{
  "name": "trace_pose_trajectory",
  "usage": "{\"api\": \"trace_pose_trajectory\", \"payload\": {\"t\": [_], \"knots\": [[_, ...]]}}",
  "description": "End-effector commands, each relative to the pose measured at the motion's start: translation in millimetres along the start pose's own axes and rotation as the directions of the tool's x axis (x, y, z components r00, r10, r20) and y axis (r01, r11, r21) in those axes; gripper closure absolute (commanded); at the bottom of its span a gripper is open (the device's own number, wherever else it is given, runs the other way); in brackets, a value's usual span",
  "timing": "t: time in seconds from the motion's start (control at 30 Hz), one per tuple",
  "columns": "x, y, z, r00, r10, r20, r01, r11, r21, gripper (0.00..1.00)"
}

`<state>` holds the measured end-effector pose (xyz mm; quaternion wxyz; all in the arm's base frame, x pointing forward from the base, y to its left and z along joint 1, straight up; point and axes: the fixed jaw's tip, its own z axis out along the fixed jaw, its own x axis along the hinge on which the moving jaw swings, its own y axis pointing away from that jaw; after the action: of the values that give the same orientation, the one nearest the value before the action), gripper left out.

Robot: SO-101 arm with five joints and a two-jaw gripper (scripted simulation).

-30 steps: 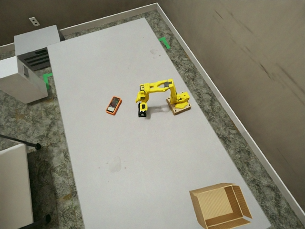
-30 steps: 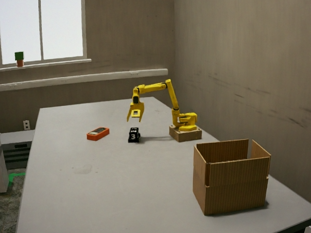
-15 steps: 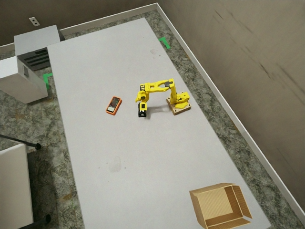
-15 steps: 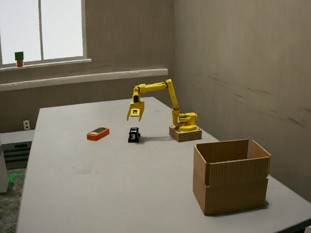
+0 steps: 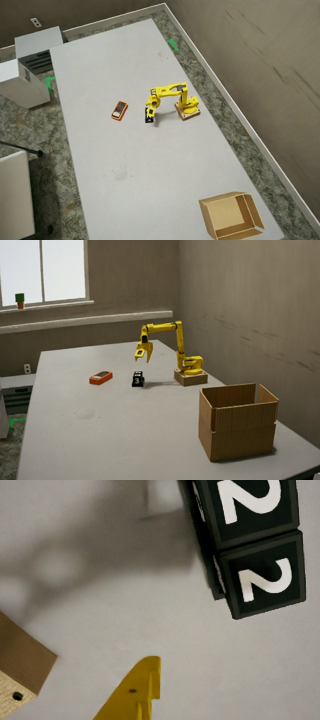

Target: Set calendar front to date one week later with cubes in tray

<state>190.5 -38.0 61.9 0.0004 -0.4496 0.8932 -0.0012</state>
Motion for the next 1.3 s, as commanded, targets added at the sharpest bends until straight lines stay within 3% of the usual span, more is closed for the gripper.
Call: {"api": "trace_pose_trajectory", "payload": {"t": [0.0,0.27,0.67,1.0,1.27], "knots": [[-3.2,13.2,-7.9,0.991,0.131,0.010,-0.131,0.991,0.012,0.64],[-4.6,32.9,-15.5,0.939,0.345,0.013,-0.345,0.939,0.009,0.64],[-2.2,64.6,-22.1,0.746,0.665,0.016,-0.665,0.746,0.002,0.64],[-0.3,74.2,-22.5,0.660,0.751,0.017,-0.751,0.660,0.000,0.64],[0.1,76.0,-22.5,0.642,0.766,0.017,-0.766,0.642,-0.001,0.64]]}}
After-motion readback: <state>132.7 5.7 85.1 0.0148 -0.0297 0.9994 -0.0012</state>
